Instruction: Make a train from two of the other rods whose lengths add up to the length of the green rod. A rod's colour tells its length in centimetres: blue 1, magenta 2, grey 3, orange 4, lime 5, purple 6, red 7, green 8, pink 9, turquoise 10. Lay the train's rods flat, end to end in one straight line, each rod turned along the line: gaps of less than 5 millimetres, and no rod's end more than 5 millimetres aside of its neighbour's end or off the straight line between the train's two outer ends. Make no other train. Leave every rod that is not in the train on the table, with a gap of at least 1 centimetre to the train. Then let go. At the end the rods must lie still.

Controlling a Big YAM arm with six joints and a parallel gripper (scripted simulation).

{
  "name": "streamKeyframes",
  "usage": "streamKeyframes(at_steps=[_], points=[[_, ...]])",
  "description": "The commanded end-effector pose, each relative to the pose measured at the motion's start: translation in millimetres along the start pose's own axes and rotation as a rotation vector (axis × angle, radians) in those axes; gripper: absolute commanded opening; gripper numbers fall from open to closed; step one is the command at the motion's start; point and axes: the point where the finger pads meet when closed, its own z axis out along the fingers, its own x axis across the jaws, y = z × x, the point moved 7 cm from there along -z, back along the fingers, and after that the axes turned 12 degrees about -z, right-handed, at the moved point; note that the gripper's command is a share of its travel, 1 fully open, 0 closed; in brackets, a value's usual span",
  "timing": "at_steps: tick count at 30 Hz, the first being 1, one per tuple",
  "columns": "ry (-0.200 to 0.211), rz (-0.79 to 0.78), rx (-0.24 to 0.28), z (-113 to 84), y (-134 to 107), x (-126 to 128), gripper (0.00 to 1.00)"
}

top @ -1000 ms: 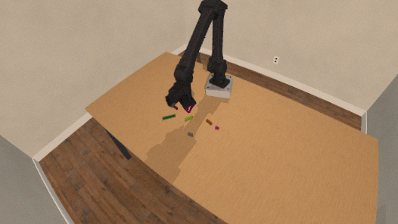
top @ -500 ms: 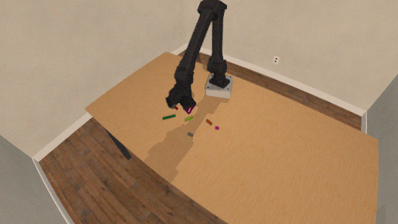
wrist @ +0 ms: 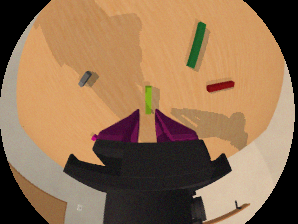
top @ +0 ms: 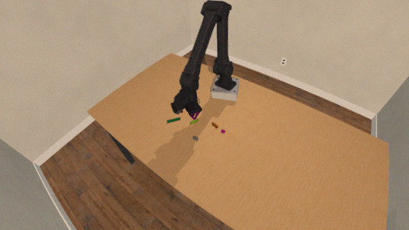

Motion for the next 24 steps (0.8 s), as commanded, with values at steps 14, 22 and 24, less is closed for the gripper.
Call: streamKeyframes(at_steps=[14, 22, 24], points=[[0.003, 0.0, -0.002, 20.6, 3, -4, 0.22], [0.003, 0.0, -0.003, 23.2, 5, -4, 0.22], [0.003, 0.0, -0.003, 23.2, 5, -4, 0.22]])
